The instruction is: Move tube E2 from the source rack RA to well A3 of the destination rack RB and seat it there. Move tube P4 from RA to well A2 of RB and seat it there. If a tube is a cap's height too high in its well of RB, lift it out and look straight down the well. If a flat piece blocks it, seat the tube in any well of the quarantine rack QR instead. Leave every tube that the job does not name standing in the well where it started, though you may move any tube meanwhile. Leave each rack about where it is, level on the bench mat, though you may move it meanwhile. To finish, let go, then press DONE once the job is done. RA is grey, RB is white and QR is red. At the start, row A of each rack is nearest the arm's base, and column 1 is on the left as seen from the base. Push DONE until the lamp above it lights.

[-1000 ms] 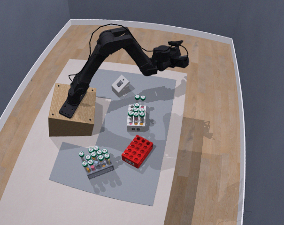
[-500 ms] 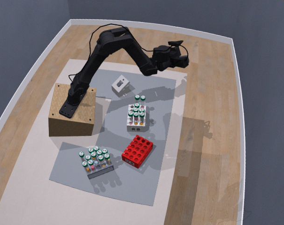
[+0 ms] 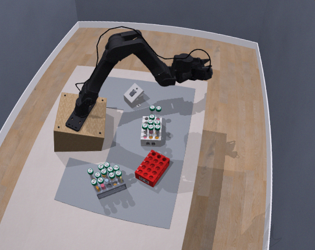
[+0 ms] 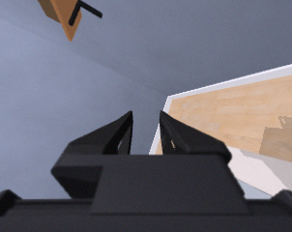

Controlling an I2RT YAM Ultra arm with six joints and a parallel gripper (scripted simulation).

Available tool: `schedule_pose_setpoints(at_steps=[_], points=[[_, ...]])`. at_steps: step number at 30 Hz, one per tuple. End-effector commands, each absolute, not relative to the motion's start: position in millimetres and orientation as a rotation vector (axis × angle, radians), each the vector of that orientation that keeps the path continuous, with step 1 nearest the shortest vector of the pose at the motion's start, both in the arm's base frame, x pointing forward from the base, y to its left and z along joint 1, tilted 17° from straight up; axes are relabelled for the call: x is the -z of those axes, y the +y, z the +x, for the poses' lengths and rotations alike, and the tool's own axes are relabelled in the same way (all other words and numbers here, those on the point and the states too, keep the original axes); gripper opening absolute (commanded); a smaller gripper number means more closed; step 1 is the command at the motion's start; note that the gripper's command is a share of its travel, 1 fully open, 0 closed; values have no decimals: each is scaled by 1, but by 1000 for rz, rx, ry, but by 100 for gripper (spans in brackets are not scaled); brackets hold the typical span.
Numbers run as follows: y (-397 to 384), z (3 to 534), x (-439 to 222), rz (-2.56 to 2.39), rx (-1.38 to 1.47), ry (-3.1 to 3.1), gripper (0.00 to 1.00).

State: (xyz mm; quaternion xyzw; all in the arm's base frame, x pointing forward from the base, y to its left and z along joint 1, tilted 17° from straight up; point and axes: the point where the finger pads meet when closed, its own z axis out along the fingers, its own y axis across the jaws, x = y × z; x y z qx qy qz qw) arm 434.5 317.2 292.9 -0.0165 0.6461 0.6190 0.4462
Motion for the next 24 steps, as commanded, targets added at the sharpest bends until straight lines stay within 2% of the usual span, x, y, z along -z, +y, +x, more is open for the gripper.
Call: schedule_pose_setpoints(at_steps=[1, 9, 10, 12, 24], points=[[303, 444, -306, -27, -1435, 1616, 30], [280, 459, -296, 2, -1351, 1661, 30], [280, 465, -275, 2, -1357, 1702, 30], [270, 464, -292, 15, -1316, 1680, 30], [227, 482, -274, 84, -1117, 1791, 30]])
